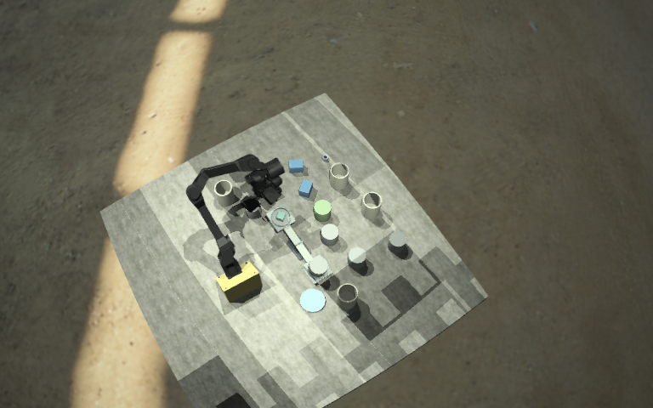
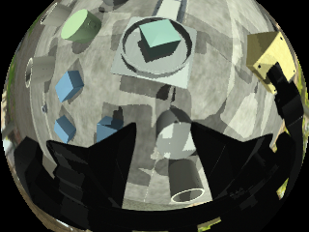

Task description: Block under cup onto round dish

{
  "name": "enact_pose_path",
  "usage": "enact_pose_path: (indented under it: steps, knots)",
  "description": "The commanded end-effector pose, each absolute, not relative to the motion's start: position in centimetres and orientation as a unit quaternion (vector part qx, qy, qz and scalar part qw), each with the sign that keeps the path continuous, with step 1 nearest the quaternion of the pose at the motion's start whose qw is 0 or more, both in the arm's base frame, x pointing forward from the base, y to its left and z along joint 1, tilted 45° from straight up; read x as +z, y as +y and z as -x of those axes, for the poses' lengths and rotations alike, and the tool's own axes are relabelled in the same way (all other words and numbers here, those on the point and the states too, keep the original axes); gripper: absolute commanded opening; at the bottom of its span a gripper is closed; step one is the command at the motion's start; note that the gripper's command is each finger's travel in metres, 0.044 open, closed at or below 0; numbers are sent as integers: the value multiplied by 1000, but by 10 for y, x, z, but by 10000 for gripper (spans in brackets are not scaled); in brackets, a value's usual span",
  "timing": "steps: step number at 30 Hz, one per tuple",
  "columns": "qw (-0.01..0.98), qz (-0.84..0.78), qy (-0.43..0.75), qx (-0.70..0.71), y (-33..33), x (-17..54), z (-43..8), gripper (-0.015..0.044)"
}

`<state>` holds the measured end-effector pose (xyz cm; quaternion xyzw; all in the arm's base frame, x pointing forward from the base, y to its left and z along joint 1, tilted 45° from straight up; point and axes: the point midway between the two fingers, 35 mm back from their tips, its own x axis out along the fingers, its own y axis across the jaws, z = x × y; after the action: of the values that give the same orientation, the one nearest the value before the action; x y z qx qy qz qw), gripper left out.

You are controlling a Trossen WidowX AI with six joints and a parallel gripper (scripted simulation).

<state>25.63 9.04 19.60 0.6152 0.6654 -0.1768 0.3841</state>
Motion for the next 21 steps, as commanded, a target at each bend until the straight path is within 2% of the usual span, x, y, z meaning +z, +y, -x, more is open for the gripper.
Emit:
enact_pose_path:
  steps: [1, 9, 21]
  knots:
    - [420, -585, 680, -140, 64, 183, -271, 260]
    - [475, -528, 703, -46, 12, 157, -289, 260]
    - [476, -527, 703, -43, 16, 151, -289, 260]
